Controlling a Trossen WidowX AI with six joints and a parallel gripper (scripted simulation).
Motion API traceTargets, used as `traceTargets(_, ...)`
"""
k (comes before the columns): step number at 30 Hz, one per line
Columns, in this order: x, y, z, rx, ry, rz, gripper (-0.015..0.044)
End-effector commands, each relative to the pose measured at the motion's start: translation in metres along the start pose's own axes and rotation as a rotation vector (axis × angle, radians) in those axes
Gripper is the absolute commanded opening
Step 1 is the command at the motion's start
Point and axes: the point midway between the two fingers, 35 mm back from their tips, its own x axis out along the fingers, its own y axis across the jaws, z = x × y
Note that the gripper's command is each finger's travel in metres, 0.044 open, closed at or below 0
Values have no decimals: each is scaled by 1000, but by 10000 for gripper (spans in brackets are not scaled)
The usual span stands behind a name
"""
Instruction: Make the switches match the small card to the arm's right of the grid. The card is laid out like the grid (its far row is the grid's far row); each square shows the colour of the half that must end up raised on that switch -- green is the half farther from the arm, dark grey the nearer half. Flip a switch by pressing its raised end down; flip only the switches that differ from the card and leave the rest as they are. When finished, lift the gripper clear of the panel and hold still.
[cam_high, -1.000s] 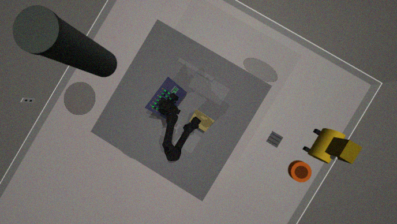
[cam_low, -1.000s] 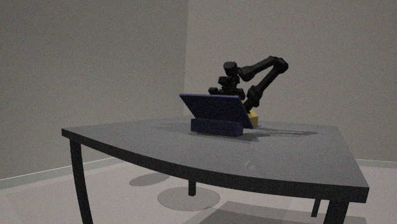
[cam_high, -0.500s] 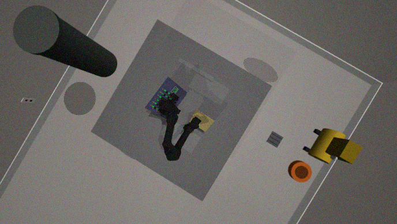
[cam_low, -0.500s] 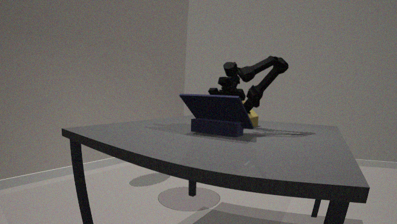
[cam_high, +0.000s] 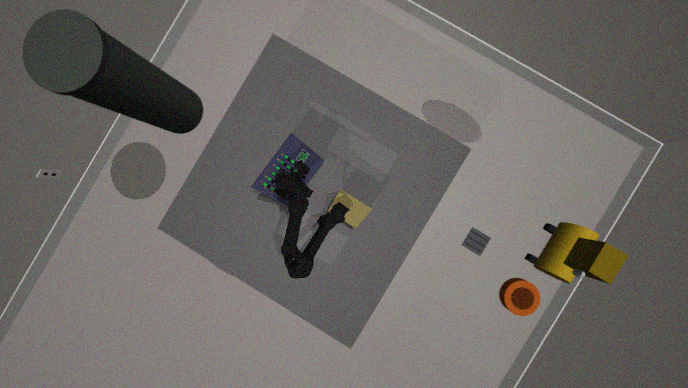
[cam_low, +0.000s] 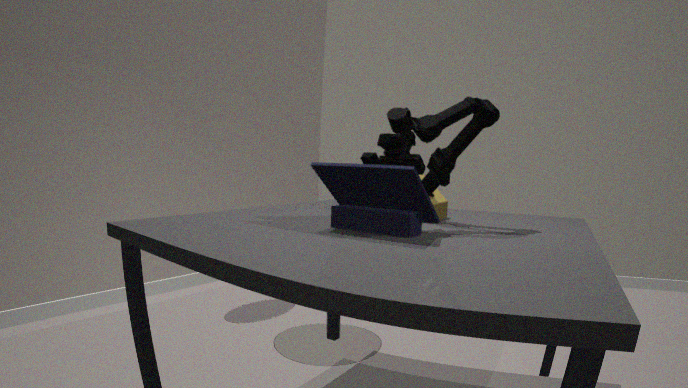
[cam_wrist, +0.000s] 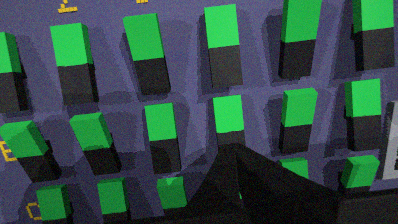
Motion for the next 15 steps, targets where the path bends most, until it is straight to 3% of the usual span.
traceTargets(1, 1, -1, 0, 6, 0, -3, 0)
traceTargets(15, 3, -1, 0, 6, 0, -3, 0)
